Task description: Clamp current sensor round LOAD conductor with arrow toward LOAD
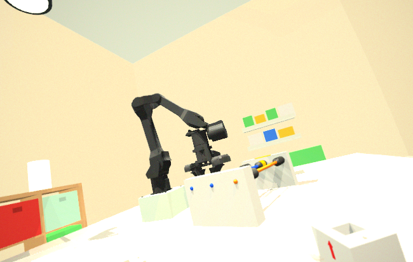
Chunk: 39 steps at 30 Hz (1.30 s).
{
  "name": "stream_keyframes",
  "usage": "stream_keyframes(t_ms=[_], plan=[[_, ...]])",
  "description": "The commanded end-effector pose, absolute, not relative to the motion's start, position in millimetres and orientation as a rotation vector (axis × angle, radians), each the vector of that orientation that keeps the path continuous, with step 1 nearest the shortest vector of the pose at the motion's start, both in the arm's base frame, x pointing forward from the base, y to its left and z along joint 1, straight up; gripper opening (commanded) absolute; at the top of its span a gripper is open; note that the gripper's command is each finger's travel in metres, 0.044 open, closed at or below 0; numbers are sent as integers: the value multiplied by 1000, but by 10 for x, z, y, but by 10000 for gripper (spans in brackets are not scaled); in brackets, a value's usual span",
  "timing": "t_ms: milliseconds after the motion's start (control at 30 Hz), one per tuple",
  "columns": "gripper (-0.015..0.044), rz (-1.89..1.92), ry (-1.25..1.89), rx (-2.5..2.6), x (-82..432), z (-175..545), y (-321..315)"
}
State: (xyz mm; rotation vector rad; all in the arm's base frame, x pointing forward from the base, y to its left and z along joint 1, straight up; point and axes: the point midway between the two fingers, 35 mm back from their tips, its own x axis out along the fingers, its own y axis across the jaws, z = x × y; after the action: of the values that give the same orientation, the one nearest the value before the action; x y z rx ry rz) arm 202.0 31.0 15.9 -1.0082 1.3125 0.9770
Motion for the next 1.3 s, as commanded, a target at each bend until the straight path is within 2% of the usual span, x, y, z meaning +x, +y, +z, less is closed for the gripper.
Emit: stream_keyframes(t_ms=[0,67,333,1000,1267], plan=[[213,976,1310,-1009,2025,162,311],[200,976,1310,-1009,2025,162,311],[0,978,1310,-1008,2080,423,320],[0,985,1311,-1007,2134,1351,322],[0,918,1344,-938,2174,1411,314]])
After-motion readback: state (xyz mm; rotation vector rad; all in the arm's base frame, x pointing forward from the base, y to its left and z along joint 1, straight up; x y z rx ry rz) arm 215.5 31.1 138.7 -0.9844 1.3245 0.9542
